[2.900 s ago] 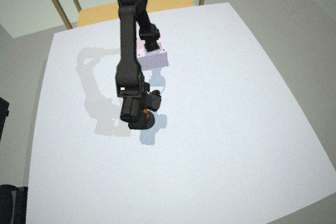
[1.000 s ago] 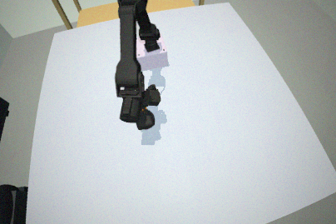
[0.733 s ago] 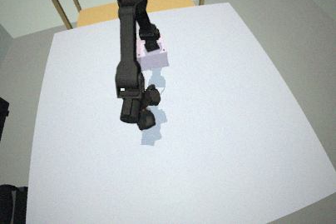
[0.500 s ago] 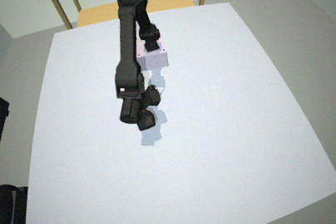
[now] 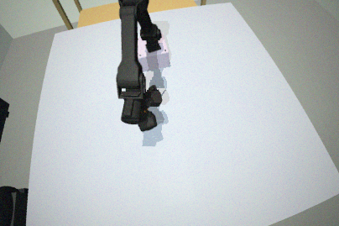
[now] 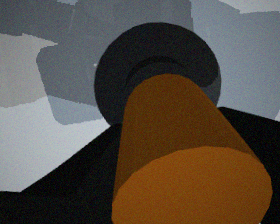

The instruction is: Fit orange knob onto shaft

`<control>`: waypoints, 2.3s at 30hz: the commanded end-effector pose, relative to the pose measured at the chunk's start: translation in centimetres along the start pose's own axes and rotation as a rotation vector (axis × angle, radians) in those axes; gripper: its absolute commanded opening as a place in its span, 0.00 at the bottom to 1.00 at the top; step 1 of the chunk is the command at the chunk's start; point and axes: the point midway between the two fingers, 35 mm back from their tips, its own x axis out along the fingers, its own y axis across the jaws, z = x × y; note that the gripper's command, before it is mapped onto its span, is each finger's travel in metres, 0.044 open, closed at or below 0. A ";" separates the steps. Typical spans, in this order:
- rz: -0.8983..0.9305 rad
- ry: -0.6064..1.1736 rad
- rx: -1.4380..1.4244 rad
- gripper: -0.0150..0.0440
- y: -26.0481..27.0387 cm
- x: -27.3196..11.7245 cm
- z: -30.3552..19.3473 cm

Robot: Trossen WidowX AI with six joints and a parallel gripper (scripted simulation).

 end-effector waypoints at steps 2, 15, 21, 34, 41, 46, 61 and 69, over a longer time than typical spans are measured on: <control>0.002 0.003 -0.006 0.25 0.1 0.0 0.0; 0.002 0.003 -0.014 0.25 0.0 -0.5 0.0; 0.002 0.003 -0.205 0.25 -0.2 -0.5 -0.1; 0.002 0.003 -0.215 0.25 -0.3 0.0 -0.2; 0.002 0.003 -0.215 0.25 -0.2 -0.2 -0.2; 0.002 0.003 -0.224 0.25 -0.1 -0.5 -0.1; 0.003 0.002 -0.424 0.25 0.3 -0.3 0.2; 0.003 0.002 -0.424 0.25 0.1 -0.2 0.0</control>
